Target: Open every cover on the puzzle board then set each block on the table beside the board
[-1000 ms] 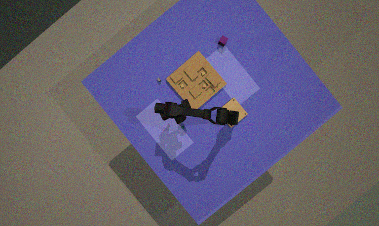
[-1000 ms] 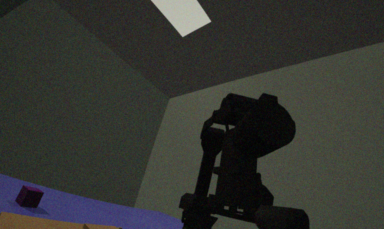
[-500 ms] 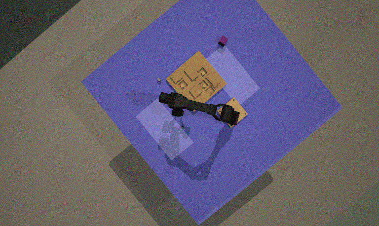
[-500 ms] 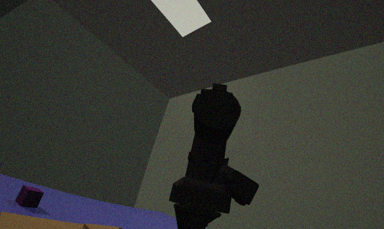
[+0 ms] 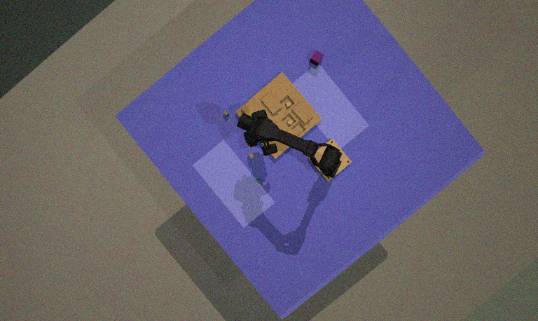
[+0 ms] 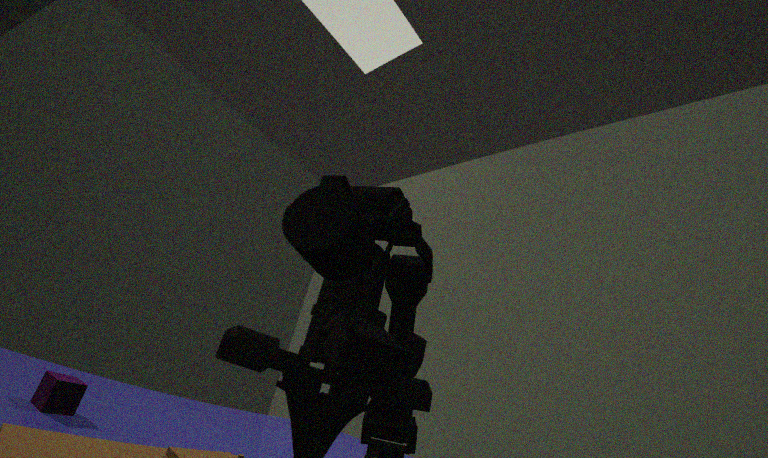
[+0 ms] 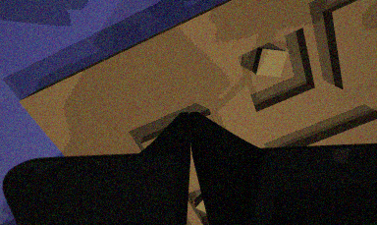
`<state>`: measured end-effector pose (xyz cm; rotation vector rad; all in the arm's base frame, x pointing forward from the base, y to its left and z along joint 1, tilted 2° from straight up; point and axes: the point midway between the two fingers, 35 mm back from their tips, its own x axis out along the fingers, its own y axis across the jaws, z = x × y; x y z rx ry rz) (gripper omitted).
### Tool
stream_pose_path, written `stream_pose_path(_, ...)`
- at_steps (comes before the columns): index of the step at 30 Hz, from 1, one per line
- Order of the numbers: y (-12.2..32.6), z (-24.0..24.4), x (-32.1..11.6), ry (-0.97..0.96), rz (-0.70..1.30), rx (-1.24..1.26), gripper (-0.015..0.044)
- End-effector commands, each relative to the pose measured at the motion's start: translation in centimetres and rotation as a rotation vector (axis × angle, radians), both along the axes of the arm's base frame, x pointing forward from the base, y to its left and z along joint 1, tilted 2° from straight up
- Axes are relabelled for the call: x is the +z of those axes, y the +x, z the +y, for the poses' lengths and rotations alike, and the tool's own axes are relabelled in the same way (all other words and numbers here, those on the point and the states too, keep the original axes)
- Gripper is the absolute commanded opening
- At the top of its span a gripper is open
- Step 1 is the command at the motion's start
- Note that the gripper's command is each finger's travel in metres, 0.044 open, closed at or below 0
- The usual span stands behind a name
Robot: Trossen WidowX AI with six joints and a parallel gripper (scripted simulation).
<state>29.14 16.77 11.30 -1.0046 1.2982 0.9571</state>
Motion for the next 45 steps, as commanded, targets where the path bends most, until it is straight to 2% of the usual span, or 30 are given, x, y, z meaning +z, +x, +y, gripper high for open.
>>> stream_pose_path(1, 0.4, -4.7, -0.1, 0.029, -0.003, -0.731, 0.0)
stream_pose_path(18, -1.3, -13.0, -0.4, 0.017, -0.006, -0.643, 0.0)
stream_pose_path(24, -1.3, -13.1, -1.1, 0.017, -0.006, -0.642, 0.0)
stream_pose_path(34, -1.2, -13.4, -5.3, 0.017, -0.006, -0.642, 0.0)
stream_pose_path(45, -1.1, -13.5, -6.0, 0.016, -0.006, -0.642, 0.0)
